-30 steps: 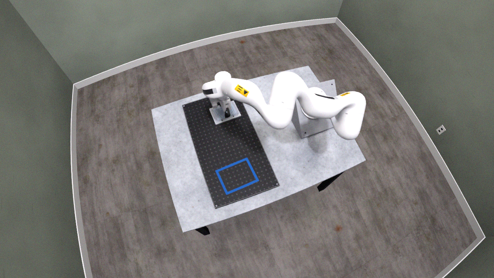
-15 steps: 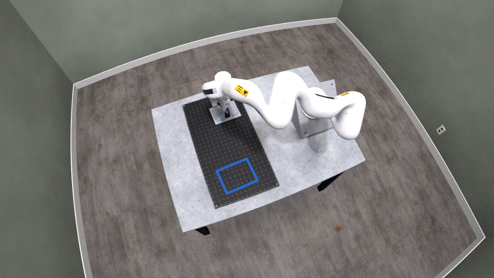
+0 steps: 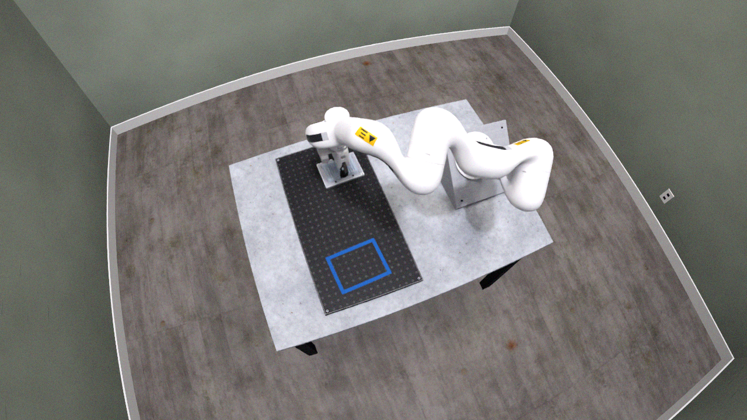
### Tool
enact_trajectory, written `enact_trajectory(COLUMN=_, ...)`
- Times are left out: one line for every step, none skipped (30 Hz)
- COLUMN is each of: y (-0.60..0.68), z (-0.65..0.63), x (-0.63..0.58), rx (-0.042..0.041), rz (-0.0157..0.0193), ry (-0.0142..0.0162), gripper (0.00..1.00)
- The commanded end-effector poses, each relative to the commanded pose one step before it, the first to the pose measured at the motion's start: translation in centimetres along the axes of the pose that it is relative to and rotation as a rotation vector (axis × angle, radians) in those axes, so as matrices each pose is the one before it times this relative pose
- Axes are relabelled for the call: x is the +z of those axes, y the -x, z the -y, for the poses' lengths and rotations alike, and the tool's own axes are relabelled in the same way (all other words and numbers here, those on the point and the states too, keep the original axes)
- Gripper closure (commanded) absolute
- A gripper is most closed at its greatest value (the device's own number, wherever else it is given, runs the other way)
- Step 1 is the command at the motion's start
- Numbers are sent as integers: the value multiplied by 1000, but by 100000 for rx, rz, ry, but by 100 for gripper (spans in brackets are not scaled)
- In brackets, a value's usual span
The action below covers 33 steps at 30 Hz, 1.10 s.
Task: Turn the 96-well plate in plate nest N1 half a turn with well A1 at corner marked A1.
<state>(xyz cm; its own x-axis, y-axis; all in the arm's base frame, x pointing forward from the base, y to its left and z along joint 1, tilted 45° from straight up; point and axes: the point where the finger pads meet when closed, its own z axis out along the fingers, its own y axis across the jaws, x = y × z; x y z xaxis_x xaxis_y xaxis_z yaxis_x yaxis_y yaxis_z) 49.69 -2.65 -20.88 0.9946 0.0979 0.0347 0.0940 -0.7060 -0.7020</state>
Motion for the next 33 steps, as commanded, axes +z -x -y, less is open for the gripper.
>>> enact_trajectory(y=-121, z=-41, x=-1342, rx=-85, rz=-222, ry=132, gripper=0)
enact_trajectory(y=0, z=0, x=0, rx=0, rz=0, ry=0, gripper=0)
enact_trajectory(y=0, z=0, x=0, rx=0, rz=0, ry=0, gripper=0)
enact_trajectory(y=-1, z=-1, x=-267, rx=0, rz=0, ry=1, gripper=0)
enact_trajectory(y=0, z=0, x=-267, rx=0, rz=0, ry=1, gripper=0)
enact_trajectory(y=0, z=0, x=-267, rx=0, rz=0, ry=1, gripper=0)
enact_trajectory(y=0, z=0, x=-267, rx=0, rz=0, ry=1, gripper=0)
enact_trajectory(y=0, z=0, x=-267, rx=0, rz=0, ry=1, gripper=0)
enact_trajectory(y=0, z=0, x=-267, rx=0, rz=0, ry=1, gripper=0)
enact_trajectory(y=0, z=0, x=-267, rx=0, rz=0, ry=1, gripper=0)
enact_trajectory(y=0, z=0, x=-267, rx=0, rz=0, ry=1, gripper=0)
enact_trajectory(y=0, z=0, x=-267, rx=0, rz=0, ry=1, gripper=0)
enact_trajectory(y=0, z=0, x=-267, rx=0, rz=0, ry=1, gripper=0)
enact_trajectory(y=0, z=0, x=-267, rx=0, rz=0, ry=1, gripper=0)
enact_trajectory(y=0, z=0, x=-267, rx=0, rz=0, ry=1, gripper=0)
enact_trajectory(y=0, z=0, x=-267, rx=0, rz=0, ry=1, gripper=0)
enact_trajectory(y=0, z=0, x=-267, rx=0, rz=0, ry=1, gripper=0)
enact_trajectory(y=0, z=0, x=-267, rx=0, rz=0, ry=1, gripper=0)
enact_trajectory(y=0, z=0, x=0, rx=0, rz=0, ry=0, gripper=0)
enact_trajectory(y=0, z=0, x=0, rx=0, rz=0, ry=0, gripper=0)
enact_trajectory(y=-1, z=-1, x=-267, rx=0, rz=0, ry=1, gripper=0)
enact_trajectory(y=0, z=0, x=-267, rx=0, rz=0, ry=1, gripper=0)
enact_trajectory(y=0, z=0, x=-267, rx=0, rz=0, ry=1, gripper=0)
enact_trajectory(y=0, z=0, x=-267, rx=0, rz=0, ry=1, gripper=0)
enact_trajectory(y=0, z=0, x=-267, rx=0, rz=0, ry=1, gripper=0)
enact_trajectory(y=0, z=0, x=-267, rx=0, rz=0, ry=1, gripper=0)
enact_trajectory(y=0, z=0, x=-267, rx=0, rz=0, ry=1, gripper=0)
enact_trajectory(y=0, z=0, x=-267, rx=0, rz=0, ry=1, gripper=0)
enact_trajectory(y=0, z=0, x=-267, rx=0, rz=0, ry=1, gripper=0)
enact_trajectory(y=0, z=0, x=-267, rx=0, rz=0, ry=1, gripper=0)
enact_trajectory(y=0, z=0, x=-267, rx=0, rz=0, ry=1, gripper=0)
enact_trajectory(y=0, z=0, x=-267, rx=0, rz=0, ry=1, gripper=0)
enact_trajectory(y=0, z=0, x=-166, rx=0, rz=0, ry=0, gripper=0)
